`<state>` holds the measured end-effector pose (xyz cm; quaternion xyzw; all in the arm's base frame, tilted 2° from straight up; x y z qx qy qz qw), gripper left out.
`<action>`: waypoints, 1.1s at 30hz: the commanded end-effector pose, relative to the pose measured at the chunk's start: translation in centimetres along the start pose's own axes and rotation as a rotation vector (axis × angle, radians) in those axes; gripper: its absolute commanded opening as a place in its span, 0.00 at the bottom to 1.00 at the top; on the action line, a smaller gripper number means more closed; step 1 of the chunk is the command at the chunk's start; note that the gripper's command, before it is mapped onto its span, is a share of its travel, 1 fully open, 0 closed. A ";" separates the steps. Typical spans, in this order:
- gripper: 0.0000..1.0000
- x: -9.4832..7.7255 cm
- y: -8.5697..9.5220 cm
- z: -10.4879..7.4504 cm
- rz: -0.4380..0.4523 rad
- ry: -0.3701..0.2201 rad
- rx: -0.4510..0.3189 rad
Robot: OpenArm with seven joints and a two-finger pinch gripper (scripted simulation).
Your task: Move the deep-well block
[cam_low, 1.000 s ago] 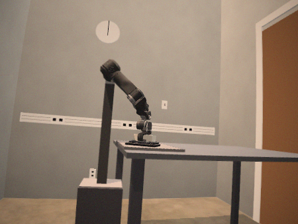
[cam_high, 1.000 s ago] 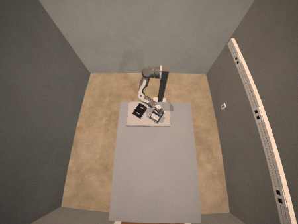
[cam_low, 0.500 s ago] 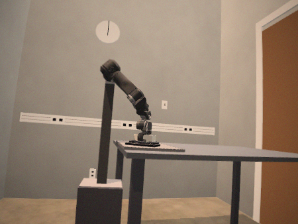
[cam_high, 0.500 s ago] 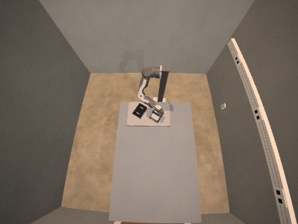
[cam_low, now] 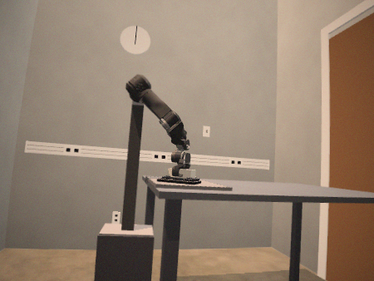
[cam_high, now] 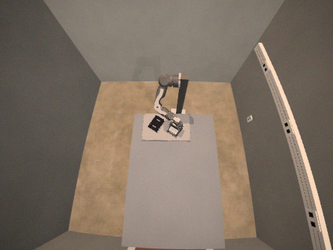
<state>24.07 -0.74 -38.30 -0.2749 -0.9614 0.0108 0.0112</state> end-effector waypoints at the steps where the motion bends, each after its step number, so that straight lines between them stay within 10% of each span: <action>1: 0.73 0.0 0.1 -0.1 0.000 0.000 -0.002; 28: 0.77 0.0 0.1 -4.1 -0.001 -0.001 -0.003; 33: 0.77 0.0 0.1 -8.0 -0.001 -0.001 -0.003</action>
Point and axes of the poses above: the point where the finger pads meet when closed, its own z axis out along the fingers, its own y axis across the jaws, x = y × z, the point moved 3 cm from there along -z, back along the fingers, and after that the axes turned 3 degrees about z, right-handed, at the moved point
